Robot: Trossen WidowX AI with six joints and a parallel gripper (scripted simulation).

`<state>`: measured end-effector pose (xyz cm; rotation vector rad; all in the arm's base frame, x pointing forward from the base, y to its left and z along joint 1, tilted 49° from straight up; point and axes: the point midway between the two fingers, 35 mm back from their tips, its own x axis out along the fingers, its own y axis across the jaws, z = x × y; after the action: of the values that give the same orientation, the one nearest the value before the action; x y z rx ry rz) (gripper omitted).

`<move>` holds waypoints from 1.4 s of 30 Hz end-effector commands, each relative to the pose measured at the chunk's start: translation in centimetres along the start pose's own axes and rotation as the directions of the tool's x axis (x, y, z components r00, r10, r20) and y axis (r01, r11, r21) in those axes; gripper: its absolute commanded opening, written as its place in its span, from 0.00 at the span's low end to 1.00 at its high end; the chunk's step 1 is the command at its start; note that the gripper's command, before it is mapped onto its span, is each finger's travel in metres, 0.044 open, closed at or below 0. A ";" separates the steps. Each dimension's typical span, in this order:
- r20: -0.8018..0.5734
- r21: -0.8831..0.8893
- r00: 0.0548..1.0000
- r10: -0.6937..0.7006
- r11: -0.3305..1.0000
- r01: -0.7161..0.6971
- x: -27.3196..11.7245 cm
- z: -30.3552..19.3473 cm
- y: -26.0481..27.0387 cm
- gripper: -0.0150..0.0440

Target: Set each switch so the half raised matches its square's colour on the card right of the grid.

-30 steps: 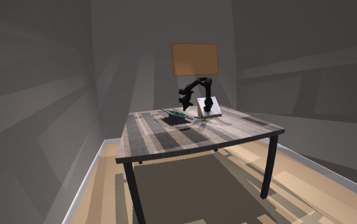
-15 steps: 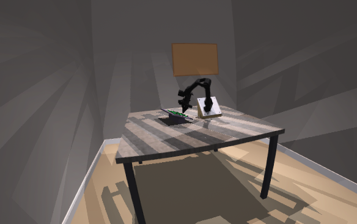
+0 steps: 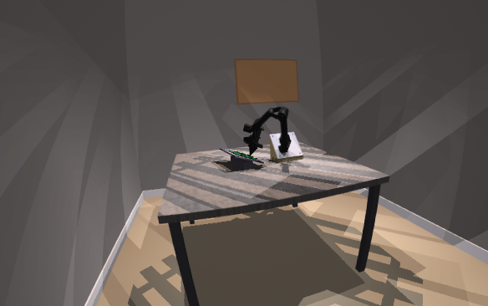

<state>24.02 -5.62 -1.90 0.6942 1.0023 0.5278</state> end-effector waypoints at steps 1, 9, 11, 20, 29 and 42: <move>0.002 0.003 1.000 0.002 1.000 -0.002 0.0 0.0 0.0 0.25; 0.002 0.003 1.000 0.002 1.000 -0.002 0.1 0.0 0.0 0.25; 0.002 0.003 1.000 0.002 1.000 -0.002 0.1 0.0 0.0 0.25; 0.002 0.003 1.000 0.002 1.000 -0.002 0.2 0.0 0.0 0.25; 0.002 0.003 1.000 0.002 1.000 -0.002 0.4 0.0 0.0 0.25; 0.002 0.003 1.000 0.002 1.000 -0.002 0.5 0.0 0.0 0.25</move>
<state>24.22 -5.29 -2.18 0.6948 1.0025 0.5277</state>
